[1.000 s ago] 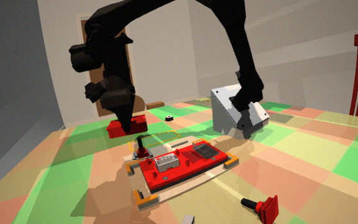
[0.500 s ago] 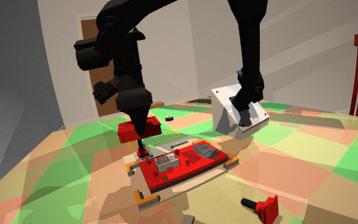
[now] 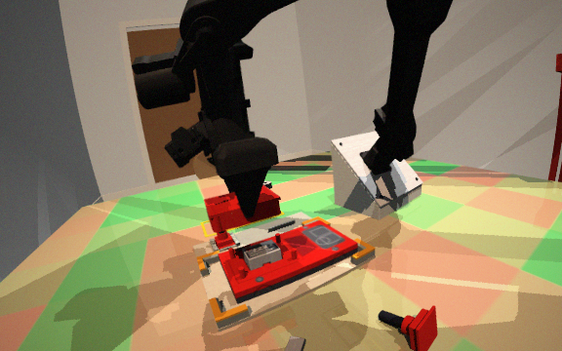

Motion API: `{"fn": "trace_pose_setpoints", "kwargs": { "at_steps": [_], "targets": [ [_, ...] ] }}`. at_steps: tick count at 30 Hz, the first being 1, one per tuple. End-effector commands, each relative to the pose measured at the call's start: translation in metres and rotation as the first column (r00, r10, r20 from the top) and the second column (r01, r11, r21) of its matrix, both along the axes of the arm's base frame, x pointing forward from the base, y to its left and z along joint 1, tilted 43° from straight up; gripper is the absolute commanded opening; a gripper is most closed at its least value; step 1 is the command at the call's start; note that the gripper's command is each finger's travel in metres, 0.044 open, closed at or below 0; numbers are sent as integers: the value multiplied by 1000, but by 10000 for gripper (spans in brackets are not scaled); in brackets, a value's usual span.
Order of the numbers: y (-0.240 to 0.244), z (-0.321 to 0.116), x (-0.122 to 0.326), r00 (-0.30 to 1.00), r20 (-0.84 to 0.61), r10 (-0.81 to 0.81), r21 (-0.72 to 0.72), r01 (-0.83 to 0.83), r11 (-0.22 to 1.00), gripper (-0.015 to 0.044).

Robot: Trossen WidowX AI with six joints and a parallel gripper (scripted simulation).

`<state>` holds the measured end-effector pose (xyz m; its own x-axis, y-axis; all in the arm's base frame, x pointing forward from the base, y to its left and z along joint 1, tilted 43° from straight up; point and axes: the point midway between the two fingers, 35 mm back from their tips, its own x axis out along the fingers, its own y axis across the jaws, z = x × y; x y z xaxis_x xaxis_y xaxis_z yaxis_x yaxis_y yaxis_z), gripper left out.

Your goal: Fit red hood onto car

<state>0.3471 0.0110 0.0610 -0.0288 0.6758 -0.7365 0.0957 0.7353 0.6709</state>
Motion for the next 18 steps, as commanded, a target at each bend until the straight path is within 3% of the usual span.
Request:
{"fn": "trace_pose_setpoints", "kwargs": {
  "at_steps": [1,18],
  "targets": [
    [5,6,-5,1000,21,12,4,-12,1000,0],
    [37,-21,-11,999,29,21,6,-21,1000,0]
  ]
}}
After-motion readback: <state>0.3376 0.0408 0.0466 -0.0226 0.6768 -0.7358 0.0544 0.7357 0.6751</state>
